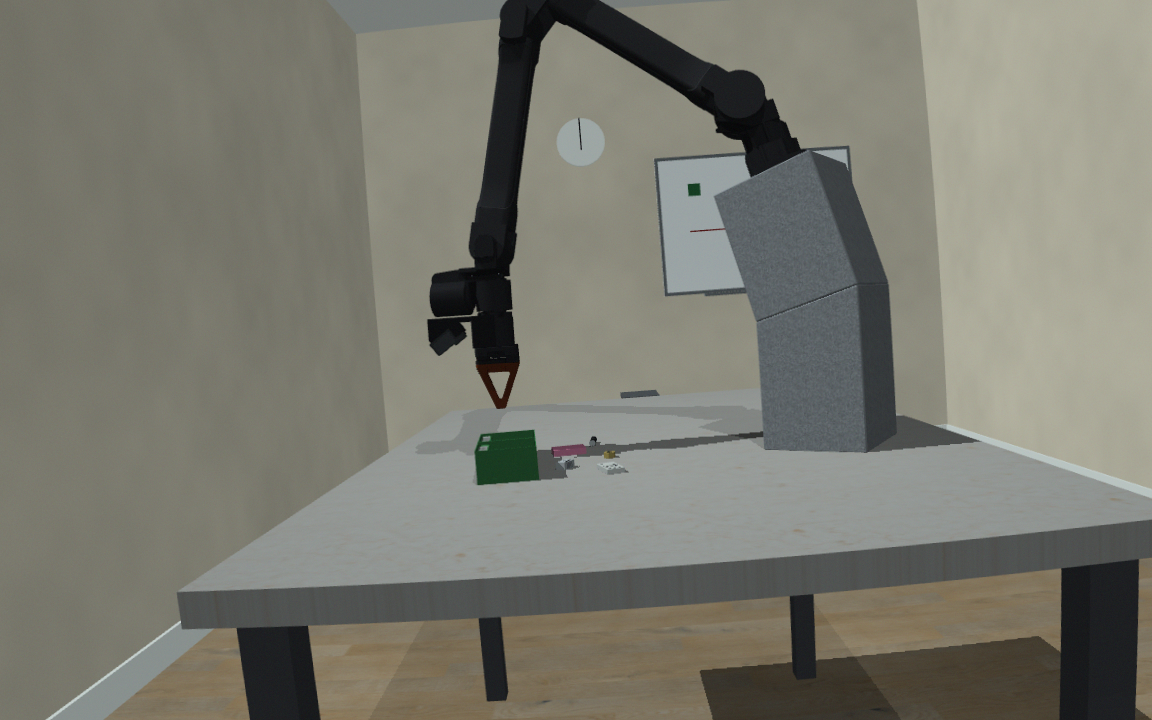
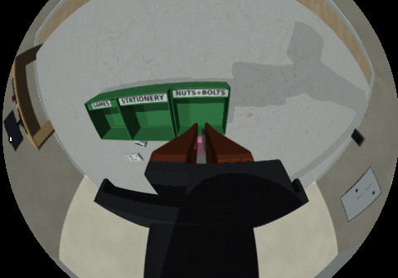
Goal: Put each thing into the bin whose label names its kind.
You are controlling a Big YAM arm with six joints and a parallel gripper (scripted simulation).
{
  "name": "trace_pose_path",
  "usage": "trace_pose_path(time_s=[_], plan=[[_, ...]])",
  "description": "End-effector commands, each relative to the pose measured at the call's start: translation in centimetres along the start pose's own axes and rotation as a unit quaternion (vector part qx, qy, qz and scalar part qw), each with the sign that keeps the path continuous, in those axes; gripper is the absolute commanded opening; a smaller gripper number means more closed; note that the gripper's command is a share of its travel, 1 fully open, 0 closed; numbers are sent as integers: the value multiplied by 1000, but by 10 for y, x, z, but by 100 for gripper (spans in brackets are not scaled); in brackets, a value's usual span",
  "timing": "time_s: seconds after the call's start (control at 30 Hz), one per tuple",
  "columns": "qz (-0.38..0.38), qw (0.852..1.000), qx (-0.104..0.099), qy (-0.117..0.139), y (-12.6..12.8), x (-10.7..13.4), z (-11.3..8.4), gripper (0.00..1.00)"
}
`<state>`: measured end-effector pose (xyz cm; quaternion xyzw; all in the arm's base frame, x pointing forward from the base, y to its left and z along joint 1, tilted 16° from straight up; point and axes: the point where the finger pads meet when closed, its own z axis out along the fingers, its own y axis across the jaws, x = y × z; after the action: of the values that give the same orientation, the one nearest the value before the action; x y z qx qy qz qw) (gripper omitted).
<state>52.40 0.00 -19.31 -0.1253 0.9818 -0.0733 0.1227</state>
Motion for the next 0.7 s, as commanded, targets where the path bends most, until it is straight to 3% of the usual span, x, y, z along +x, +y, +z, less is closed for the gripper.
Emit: trace_pose_path(time_s=[0.0, 0.1, 0.13, 0.17, 0.2, 0.67], plan=[[-8, 1000, -2, 7, -7, -2, 6, 8], [-16, 1000, -1, -5, 0, -9, -11, 8], [-16, 1000, -1, -2, 0, -6, -9, 8], [-15, 1000, -3, 4, 1, -2, 8, 8], [-12, 1000, 0, -5, -2, -8, 10, 8], [-7, 1000, 1, -4, -7, -5, 44, 8]])
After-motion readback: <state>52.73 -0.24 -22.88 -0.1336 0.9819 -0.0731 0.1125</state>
